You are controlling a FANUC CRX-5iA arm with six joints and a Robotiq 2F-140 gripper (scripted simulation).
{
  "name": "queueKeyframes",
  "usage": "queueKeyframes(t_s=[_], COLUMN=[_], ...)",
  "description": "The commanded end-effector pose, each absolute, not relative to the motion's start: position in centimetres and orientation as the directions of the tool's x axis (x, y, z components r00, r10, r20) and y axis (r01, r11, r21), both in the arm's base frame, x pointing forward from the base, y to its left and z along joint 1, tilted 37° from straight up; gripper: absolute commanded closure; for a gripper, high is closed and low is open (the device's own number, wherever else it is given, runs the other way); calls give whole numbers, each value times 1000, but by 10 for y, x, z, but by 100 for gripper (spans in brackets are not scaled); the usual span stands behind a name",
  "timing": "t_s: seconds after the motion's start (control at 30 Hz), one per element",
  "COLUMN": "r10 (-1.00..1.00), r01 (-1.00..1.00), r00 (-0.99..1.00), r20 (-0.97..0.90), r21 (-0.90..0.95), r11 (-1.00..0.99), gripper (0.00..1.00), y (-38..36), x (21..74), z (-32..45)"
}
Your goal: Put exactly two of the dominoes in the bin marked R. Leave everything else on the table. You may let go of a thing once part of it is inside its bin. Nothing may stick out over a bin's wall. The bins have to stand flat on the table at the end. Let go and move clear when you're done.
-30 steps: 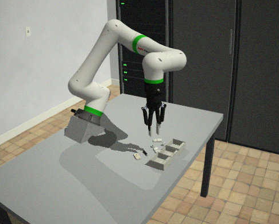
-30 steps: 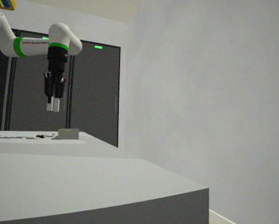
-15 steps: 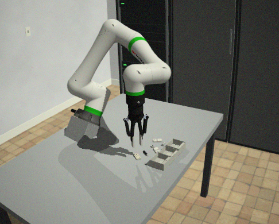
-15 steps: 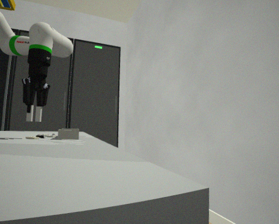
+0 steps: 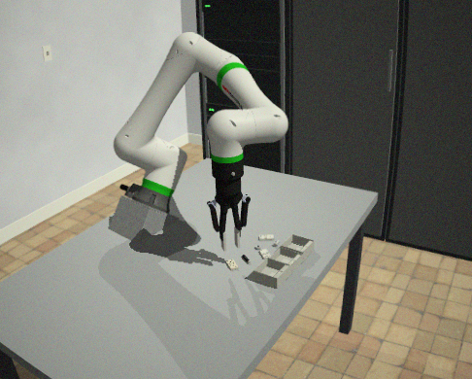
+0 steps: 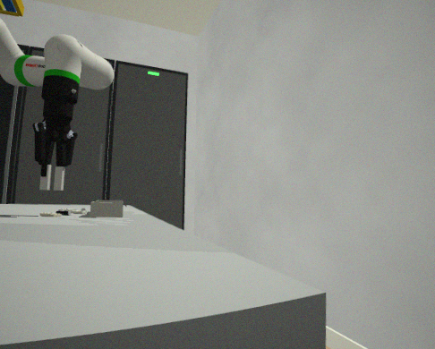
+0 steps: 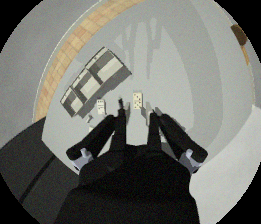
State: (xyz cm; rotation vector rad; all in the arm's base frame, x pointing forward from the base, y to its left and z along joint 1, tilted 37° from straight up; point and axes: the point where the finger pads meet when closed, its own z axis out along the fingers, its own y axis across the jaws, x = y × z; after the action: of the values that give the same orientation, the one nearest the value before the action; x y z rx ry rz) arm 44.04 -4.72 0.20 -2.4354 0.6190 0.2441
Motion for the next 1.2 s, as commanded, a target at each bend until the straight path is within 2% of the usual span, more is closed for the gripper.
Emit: queueKeyframes(t_s=[0.0,0.53,1.17], r10=[-374,-374,-374], r01=[-485,-485,-485], r00=[874,874,874], r20=[-311,-311,-311], r21=[-515,-515,-515], r11=[-707,-707,-707], gripper=[75,75,75], y=[-47,-46,-13], x=[441,441,440], z=[3,3,-41])
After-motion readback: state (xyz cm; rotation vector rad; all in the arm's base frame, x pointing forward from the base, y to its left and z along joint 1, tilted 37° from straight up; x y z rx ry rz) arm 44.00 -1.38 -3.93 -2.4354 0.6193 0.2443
